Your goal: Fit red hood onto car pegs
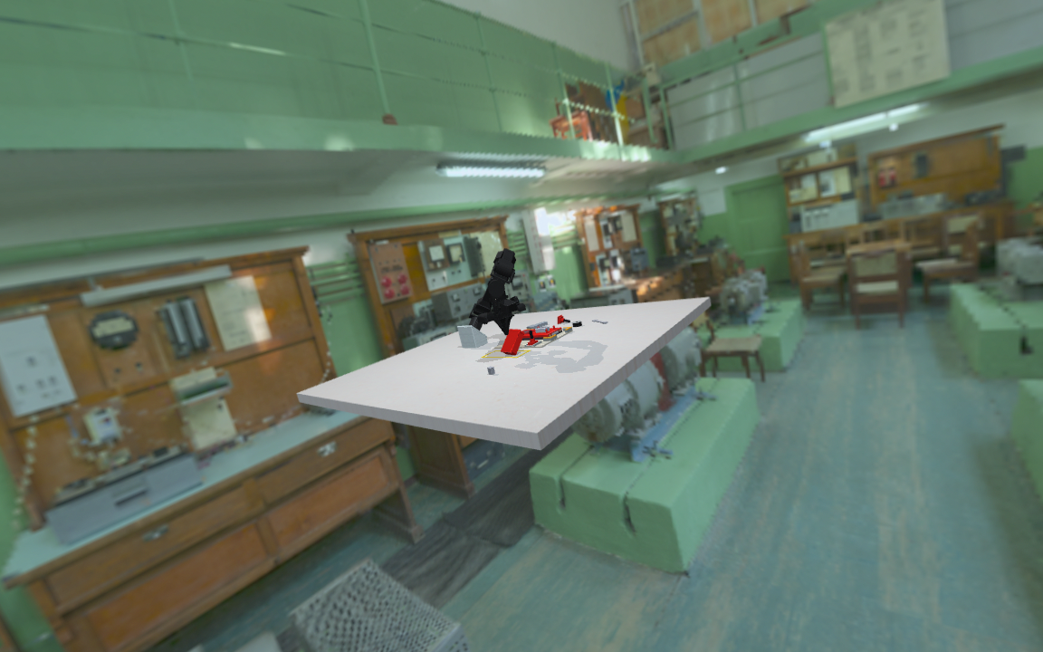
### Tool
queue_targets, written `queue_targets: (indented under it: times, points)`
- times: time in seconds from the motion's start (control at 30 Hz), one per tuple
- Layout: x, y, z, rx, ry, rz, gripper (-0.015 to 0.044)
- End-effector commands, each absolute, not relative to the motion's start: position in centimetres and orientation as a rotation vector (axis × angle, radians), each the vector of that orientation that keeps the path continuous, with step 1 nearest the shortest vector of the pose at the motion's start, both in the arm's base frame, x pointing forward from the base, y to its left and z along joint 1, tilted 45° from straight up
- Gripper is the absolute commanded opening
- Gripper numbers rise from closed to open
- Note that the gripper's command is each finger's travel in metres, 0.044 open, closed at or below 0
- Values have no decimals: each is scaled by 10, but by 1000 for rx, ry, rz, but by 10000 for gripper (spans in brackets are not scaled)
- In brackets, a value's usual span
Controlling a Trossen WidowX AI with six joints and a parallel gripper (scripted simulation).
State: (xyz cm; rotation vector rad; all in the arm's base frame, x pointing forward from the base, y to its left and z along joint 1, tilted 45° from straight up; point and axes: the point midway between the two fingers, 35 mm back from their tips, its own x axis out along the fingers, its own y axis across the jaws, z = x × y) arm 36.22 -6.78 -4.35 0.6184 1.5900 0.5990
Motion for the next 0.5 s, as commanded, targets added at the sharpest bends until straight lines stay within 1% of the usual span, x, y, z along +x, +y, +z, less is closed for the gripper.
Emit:
queue_targets:
  times: [0.0,0.3,0.47]
  points:
    - [364,-70,-39,622,1585,596,0]
    - [369,-120,8,621,1584,592,0]
    - [370,-122,9,626,1574,584,0]
